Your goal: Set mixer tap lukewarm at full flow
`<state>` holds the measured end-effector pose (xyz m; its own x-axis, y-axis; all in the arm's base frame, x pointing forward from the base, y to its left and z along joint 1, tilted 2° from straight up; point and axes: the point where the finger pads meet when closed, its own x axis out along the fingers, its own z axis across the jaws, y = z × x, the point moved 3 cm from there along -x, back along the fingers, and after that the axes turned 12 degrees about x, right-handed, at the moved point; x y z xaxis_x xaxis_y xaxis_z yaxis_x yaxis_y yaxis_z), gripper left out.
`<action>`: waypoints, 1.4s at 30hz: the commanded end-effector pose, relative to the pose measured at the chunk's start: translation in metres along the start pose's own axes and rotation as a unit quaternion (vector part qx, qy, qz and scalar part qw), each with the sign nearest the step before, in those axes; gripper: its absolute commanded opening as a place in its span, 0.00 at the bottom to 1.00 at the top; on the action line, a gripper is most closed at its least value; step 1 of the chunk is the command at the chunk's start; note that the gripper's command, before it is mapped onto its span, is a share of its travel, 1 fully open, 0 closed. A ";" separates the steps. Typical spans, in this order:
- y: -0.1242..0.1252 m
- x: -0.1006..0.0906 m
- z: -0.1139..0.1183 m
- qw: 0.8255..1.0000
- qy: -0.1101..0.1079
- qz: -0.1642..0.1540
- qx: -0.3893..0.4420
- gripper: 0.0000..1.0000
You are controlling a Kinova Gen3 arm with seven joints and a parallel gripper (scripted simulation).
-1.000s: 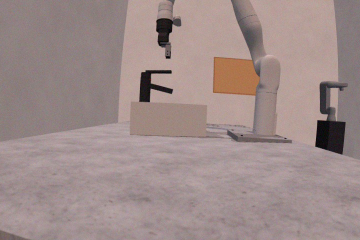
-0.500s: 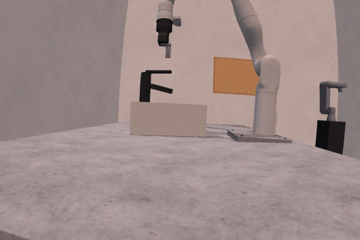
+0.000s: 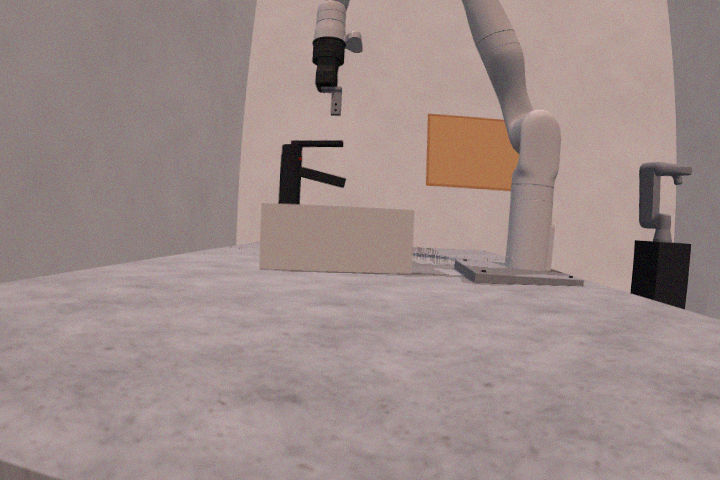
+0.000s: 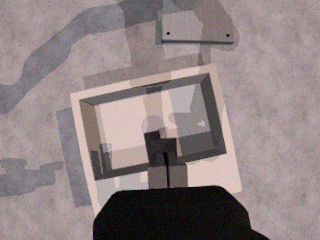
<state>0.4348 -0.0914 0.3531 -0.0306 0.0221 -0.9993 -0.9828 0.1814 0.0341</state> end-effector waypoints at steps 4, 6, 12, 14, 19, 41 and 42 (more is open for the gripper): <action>0.000 -0.001 0.000 1.000 0.000 -0.001 0.000 0.00; 0.000 -0.001 0.000 1.000 0.000 -0.001 0.000 0.00; 0.000 -0.001 0.000 1.000 0.000 -0.001 0.000 1.00; 0.000 -0.001 0.000 1.000 0.000 -0.001 0.000 1.00; 0.000 -0.001 0.000 1.000 0.000 -0.001 0.000 1.00; 0.000 -0.001 0.000 1.000 0.000 -0.001 0.000 1.00; 0.000 -0.001 0.000 1.000 0.000 -0.001 0.000 1.00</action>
<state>0.4348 -0.0914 0.3531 -0.0306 0.0221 -0.9993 -0.9828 0.1814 0.0341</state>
